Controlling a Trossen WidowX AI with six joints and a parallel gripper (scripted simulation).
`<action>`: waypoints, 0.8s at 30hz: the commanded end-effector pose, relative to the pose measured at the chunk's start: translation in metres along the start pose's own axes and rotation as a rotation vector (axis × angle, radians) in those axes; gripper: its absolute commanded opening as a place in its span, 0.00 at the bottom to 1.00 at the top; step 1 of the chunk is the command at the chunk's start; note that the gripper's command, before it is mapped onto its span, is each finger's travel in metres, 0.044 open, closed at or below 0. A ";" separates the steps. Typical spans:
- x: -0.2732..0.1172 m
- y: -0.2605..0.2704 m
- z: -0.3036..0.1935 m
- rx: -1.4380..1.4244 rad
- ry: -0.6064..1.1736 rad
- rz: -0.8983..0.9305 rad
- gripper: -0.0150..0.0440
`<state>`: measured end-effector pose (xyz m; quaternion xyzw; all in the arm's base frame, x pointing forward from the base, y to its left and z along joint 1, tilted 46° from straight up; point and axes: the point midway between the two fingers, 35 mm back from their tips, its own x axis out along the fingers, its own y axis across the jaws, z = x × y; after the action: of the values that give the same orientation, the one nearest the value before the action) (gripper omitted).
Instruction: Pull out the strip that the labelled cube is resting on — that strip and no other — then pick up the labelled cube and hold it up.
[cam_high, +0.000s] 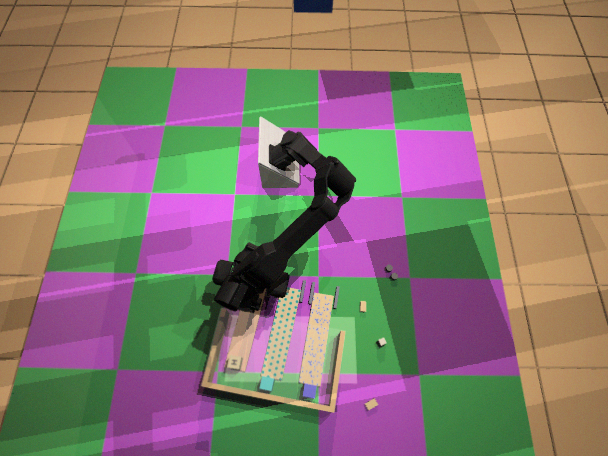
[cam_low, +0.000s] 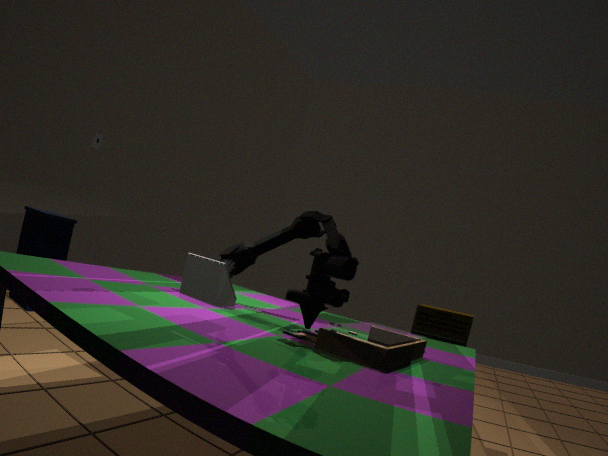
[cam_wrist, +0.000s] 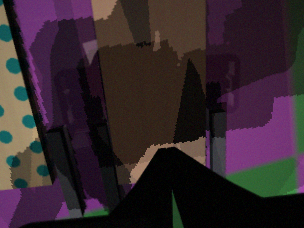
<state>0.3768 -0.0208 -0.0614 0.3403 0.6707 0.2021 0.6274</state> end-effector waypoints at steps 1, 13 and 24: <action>0.009 0.000 -0.002 0.010 0.004 0.008 0.25; 0.021 0.002 -0.002 0.009 0.004 0.010 0.25; 0.022 0.002 -0.002 0.009 0.004 0.010 0.25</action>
<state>0.3755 -0.0048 -0.0747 0.3419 0.6723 0.2029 0.6245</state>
